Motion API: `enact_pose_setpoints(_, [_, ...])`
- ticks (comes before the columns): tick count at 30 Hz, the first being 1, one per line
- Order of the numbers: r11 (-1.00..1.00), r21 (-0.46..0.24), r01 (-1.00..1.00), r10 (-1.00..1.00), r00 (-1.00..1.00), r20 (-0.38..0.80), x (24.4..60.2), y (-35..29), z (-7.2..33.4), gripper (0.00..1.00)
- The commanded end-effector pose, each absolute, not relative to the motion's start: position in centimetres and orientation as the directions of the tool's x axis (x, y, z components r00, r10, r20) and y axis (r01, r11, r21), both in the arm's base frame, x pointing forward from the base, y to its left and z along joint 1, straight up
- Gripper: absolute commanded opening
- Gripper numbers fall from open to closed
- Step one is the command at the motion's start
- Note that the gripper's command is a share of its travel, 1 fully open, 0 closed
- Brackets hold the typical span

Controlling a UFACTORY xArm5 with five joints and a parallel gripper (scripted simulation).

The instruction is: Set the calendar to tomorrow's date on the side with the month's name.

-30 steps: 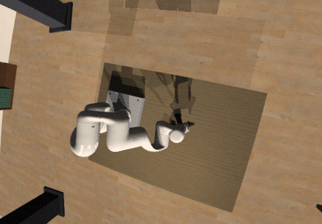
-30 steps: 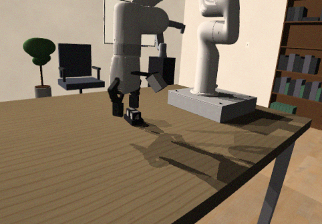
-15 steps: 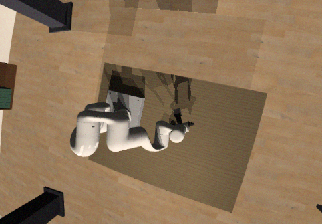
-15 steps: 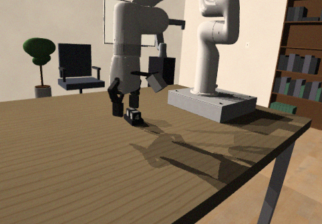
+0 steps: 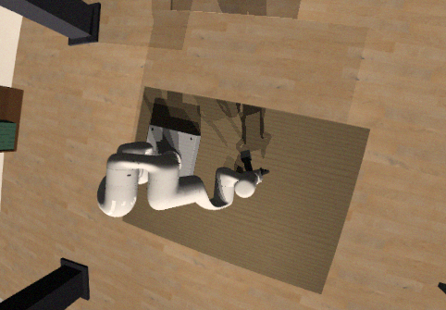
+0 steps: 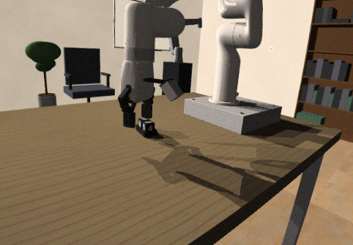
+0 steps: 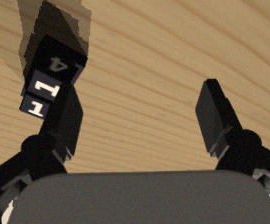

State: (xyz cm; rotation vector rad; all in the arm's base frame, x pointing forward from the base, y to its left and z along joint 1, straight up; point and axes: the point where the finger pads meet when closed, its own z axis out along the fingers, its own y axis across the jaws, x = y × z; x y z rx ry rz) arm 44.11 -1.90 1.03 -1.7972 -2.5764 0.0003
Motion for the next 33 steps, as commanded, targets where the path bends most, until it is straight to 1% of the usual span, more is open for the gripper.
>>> enact_pose_setpoints(1, [0.345, 0.003, 0.938, 0.938, -0.345, -0.001, 44.2, -1.9, 1.1, 1.0])
enact_pose_setpoints(19, [0.344, 0.003, 0.939, 0.939, -0.344, -0.001, 44.2, -1.9, 1.1, 1.0])
enact_pose_setpoints(22, [0.289, 0.003, 0.957, 0.957, -0.289, -0.001, 44.2, -2.1, 1.1, 1.0])
enact_pose_setpoints(24, [0.289, 0.003, 0.957, 0.957, -0.289, -0.001, 44.2, -2.1, 1.1, 1.0])
enact_pose_setpoints(29, [0.105, 0.003, 0.994, 0.995, -0.105, -0.001, 44.0, -2.8, 1.2, 1.0])
enact_pose_setpoints(33, [0.091, 0.003, 0.996, 0.996, -0.091, -0.001, 43.7, -3.7, 1.2, 1.0])
